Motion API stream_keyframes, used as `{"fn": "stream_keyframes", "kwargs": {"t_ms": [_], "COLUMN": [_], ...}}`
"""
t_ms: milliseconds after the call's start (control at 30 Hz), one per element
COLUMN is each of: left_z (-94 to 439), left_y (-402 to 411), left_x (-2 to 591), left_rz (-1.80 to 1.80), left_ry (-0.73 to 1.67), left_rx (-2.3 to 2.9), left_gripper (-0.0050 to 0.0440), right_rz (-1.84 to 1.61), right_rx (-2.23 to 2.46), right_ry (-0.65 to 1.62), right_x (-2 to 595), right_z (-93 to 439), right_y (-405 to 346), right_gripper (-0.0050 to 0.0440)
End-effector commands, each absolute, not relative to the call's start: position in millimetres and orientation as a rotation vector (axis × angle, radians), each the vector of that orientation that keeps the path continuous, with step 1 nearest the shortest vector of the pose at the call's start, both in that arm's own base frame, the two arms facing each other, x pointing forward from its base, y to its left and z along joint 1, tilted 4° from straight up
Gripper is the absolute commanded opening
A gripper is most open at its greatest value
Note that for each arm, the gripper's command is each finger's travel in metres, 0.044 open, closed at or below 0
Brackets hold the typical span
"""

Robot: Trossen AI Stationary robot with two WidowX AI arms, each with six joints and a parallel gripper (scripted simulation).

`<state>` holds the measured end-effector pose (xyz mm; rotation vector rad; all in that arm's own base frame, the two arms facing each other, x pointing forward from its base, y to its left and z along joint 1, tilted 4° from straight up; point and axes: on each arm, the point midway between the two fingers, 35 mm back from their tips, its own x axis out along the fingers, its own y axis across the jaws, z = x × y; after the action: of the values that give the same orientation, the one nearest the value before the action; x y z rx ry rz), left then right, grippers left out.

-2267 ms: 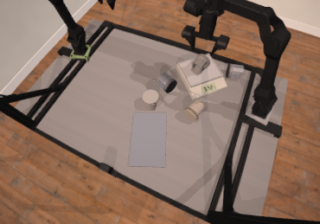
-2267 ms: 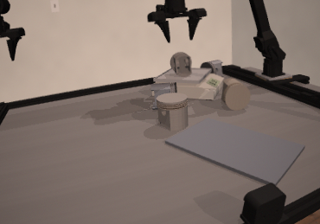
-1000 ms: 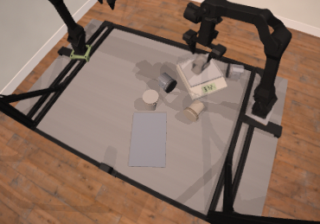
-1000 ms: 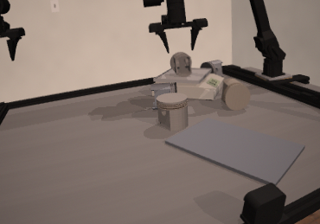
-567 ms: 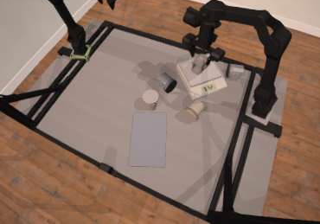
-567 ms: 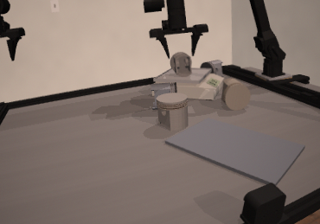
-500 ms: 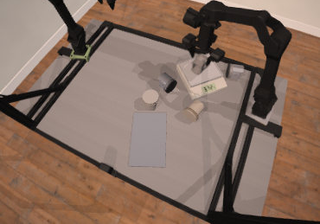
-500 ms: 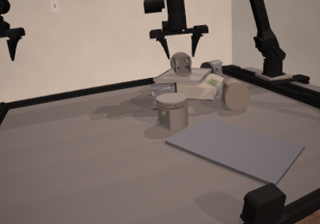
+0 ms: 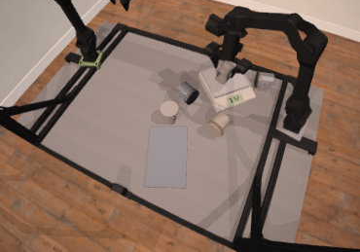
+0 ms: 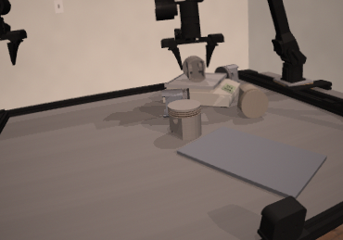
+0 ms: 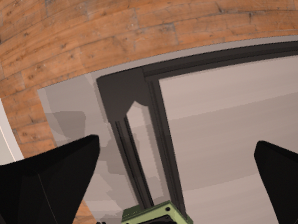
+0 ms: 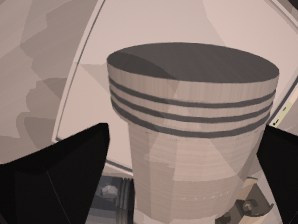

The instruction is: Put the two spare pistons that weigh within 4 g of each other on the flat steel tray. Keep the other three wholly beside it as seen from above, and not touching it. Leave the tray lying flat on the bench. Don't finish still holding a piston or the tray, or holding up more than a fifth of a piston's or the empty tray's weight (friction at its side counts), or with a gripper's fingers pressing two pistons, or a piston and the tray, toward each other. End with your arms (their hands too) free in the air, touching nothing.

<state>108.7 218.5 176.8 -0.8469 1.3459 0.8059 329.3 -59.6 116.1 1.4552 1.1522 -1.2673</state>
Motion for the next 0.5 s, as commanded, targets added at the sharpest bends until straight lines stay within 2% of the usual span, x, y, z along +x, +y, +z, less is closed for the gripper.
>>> {"fn": "stream_keyframes", "kwargs": {"t_ms": [0,67,100,467], "left_z": [176.7,176.7,176.7,176.7], "left_y": [218.2,218.2,218.2,218.2], "left_x": [109.0,109.0,109.0,109.0], "left_rz": [0.803,0.803,0.803,0.803], "left_ry": [1.346,1.346,1.346,1.346], "left_rx": [-0.848,-0.848,-0.848,-0.848], "left_gripper": [0.0440,0.0440,0.0440,0.0440], "right_rz": [-1.278,-1.279,-1.279,-1.279], "right_rx": [1.454,1.453,1.453,1.453], "right_ry": [1.169,1.172,1.172,1.172], "right_x": [327.1,326.9,326.9,326.9], "right_z": [106.6,105.7,105.7,105.7], "right_y": [-57.4,-57.2,-57.2,-57.2], "right_gripper": [0.0378,0.0378,0.0158,0.0158]}}
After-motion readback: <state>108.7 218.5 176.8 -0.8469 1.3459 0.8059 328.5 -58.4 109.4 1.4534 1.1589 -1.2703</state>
